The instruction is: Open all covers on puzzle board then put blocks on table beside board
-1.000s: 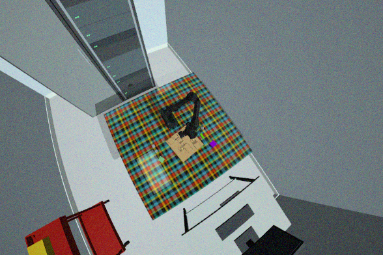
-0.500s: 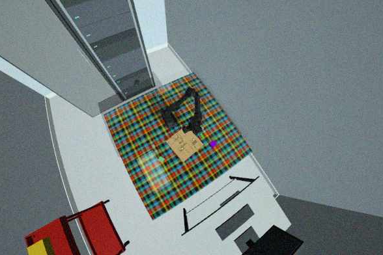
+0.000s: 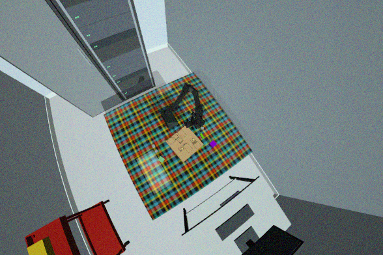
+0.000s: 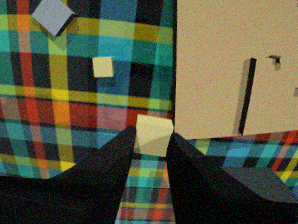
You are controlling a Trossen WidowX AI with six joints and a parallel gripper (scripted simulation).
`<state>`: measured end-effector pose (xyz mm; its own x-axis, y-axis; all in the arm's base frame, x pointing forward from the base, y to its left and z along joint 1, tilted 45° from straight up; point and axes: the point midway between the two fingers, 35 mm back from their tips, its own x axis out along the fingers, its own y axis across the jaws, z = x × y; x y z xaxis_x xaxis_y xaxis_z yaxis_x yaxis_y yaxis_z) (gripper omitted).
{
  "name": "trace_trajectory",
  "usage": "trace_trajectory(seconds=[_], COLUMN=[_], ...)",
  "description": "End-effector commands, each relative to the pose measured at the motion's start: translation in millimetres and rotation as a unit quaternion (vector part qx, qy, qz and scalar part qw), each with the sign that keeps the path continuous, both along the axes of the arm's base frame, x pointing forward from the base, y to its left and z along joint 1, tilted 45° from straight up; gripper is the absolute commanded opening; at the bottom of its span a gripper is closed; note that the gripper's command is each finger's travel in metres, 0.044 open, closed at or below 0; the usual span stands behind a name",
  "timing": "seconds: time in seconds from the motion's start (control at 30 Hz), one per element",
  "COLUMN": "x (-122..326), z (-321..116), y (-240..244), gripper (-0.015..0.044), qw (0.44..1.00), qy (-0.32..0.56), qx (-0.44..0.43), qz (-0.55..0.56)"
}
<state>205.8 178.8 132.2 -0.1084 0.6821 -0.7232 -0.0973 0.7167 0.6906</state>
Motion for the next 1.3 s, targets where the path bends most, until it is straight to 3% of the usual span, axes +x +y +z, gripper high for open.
trace_trajectory(seconds=[0.0,0.33,1.27], x=[-16.8,-46.3,-44.8], z=[8.8,25.3,-2.1], y=[6.7,16.3,43.3], gripper=[0.008,0.008,0.008], qw=[1.0,1.0,1.0], qy=[0.005,0.009,0.008], qx=[0.005,0.016,0.012], qz=[0.001,0.002,0.004])
